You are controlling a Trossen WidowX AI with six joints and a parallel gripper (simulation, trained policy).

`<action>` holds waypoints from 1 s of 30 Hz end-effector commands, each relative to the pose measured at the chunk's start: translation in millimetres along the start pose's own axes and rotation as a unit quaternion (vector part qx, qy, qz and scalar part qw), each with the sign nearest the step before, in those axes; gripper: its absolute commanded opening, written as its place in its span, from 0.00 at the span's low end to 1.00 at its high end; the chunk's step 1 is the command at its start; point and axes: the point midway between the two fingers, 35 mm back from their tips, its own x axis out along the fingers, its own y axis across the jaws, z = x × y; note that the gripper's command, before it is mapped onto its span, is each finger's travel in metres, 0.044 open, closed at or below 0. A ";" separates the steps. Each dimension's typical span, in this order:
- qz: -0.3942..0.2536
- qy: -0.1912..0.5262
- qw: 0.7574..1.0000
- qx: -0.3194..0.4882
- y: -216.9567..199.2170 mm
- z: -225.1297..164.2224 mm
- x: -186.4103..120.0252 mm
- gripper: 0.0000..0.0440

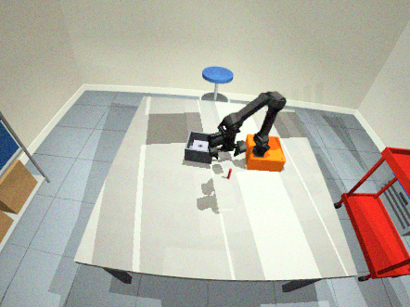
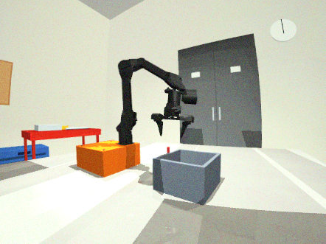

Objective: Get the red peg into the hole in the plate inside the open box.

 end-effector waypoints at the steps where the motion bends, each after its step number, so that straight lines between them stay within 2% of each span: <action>1: -0.009 0.002 1.000 -0.002 -1.9 -4.0 11.2 1.00; 22: 0.022 0.014 0.999 -0.040 -2.4 -34.7 88.0 0.98; 25: 0.020 0.016 0.999 -0.046 -5.8 -37.8 94.6 0.87; 30: 0.010 0.026 0.998 -0.054 -9.2 -41.7 99.9 0.60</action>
